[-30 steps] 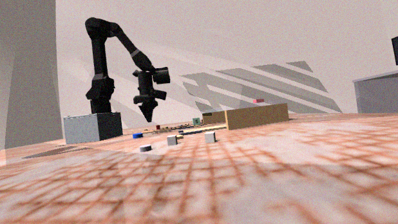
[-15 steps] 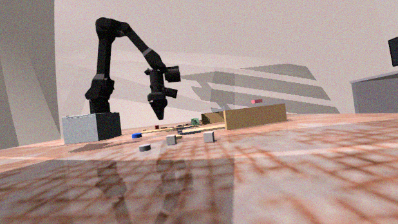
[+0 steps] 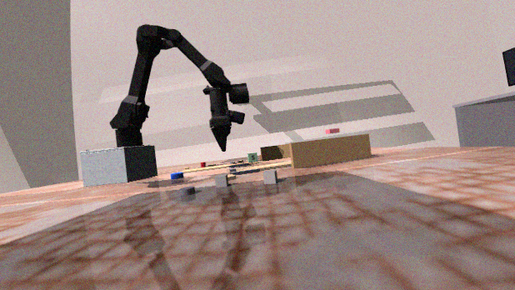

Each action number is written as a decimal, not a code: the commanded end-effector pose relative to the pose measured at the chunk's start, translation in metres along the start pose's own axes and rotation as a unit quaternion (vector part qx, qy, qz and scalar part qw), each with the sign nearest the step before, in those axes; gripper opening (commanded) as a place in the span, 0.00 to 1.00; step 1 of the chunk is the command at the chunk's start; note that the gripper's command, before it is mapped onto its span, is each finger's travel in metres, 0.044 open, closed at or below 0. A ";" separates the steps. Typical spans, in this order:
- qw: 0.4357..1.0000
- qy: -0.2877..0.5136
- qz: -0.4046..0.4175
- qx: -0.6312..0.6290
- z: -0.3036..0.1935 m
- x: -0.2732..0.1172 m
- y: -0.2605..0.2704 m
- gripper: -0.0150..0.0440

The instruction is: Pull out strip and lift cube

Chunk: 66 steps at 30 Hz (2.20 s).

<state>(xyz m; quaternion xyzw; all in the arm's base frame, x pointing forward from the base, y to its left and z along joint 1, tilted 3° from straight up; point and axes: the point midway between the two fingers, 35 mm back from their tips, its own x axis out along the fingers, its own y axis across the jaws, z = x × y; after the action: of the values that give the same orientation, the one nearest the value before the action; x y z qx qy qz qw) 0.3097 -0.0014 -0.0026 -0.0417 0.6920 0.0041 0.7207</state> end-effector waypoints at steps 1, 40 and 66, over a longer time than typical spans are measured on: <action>1.000 -0.002 0.000 0.002 0.015 -0.003 0.001 1.00; 1.000 -0.006 0.000 0.002 0.095 0.007 0.005 0.68; 1.000 -0.006 0.000 0.002 0.094 0.039 0.005 0.68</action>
<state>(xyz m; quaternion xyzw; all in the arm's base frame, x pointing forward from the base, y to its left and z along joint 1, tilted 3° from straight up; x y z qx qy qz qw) 0.4066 0.0075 -0.0359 -0.0387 0.6862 0.0018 0.7264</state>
